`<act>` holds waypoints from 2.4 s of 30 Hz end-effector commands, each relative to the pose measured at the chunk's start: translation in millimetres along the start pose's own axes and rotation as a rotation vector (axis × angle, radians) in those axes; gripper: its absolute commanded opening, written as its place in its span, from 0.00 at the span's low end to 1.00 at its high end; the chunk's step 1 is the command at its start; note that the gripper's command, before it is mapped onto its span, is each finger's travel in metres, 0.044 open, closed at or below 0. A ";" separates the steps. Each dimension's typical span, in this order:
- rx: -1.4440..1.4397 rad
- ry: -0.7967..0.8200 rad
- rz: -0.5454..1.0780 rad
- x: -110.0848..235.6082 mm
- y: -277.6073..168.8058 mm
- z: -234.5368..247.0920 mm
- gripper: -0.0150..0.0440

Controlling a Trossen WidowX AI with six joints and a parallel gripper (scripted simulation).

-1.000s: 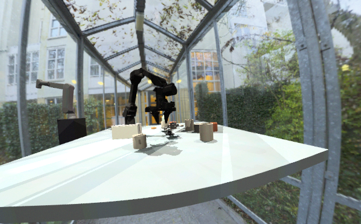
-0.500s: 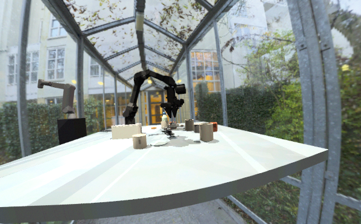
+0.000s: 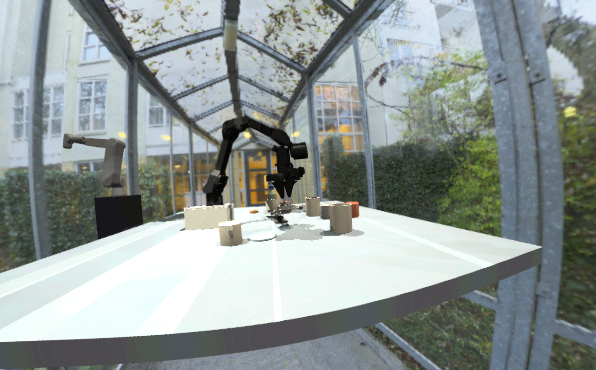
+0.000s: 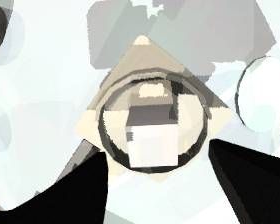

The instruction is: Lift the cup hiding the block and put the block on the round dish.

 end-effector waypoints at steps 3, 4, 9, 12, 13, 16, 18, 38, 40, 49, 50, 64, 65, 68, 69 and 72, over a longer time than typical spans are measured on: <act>-0.007 -0.002 0.015 -13.9 -1.7 -0.2 0.69; -0.007 -0.002 0.015 -15.5 -1.7 -0.2 0.69; -0.007 -0.002 0.015 -23.6 -1.9 -0.2 0.69; -0.007 -0.002 0.015 -28.5 -2.1 -0.3 0.69; -0.007 -0.002 0.015 -30.1 -2.1 -0.3 0.69; -0.007 -0.002 0.015 -34.9 -2.4 -0.4 0.69; -0.007 -0.002 0.015 -37.8 -2.6 -0.5 0.69; -0.007 -0.002 0.015 -17.3 0.3 0.6 0.25; -0.007 -0.002 0.015 -4.7 1.4 0.9 0.25; -0.007 -0.002 0.015 52.1 -0.4 0.0 0.25; -0.007 -0.002 0.015 55.3 -0.8 -0.2 0.25; -0.007 -0.011 0.012 5.0 20.4 -82.1 0.25; -0.007 -0.012 0.012 -0.9 20.9 -92.1 0.25; -0.007 -0.014 0.012 -18.4 19.9 -121.9 0.25; -0.007 -0.014 0.013 -24.2 18.7 -131.7 0.25; -0.007 -0.016 0.014 -40.1 13.3 -159.0 0.25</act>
Point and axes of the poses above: the point midway between the two fingers, 35 mm back from their tips, its own x axis back along the fingers, its own z axis across the jaws, y = z × x, the point moved 4 cm from there along x, back along the fingers, and after that the axes turned 6 degrees about -x, right-handed, at the moved point
